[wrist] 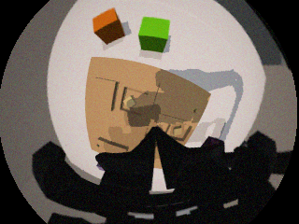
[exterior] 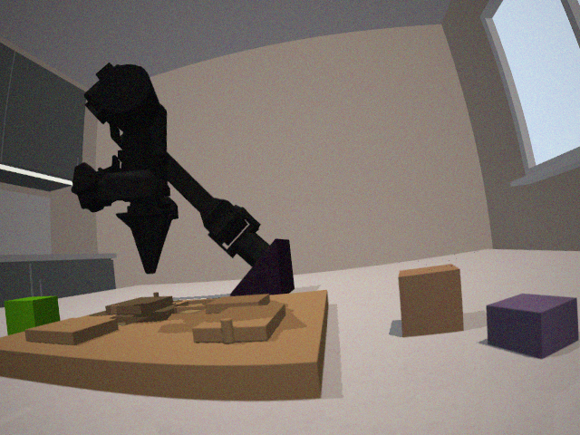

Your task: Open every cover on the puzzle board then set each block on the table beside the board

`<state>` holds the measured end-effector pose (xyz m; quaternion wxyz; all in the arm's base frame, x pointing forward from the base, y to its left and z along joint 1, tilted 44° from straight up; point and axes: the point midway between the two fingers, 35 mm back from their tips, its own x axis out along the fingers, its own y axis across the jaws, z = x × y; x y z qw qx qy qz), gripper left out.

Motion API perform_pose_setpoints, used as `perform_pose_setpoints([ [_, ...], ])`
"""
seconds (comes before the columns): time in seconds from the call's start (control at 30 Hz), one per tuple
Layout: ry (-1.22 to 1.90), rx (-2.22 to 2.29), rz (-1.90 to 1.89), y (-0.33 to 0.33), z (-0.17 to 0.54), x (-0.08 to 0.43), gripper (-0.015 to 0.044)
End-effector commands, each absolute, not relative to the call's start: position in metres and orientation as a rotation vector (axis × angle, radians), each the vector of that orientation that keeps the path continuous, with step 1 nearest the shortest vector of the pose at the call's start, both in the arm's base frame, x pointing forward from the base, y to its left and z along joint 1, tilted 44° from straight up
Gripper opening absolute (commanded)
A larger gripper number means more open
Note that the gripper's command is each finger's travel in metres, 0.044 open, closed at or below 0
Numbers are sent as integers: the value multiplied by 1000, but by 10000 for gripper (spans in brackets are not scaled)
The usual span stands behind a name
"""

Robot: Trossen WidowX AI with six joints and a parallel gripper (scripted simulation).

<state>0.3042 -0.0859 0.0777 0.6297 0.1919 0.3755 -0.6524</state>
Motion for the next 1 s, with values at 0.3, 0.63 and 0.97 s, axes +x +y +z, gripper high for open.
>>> perform_pose_setpoints([
  [0.3,1629,-578,-586,-48,48,340,0],
  [0.63,1788,-959,-145,-33,35,352,0],
  [0.97,1863,-1324,344,-17,21,361,0],
])
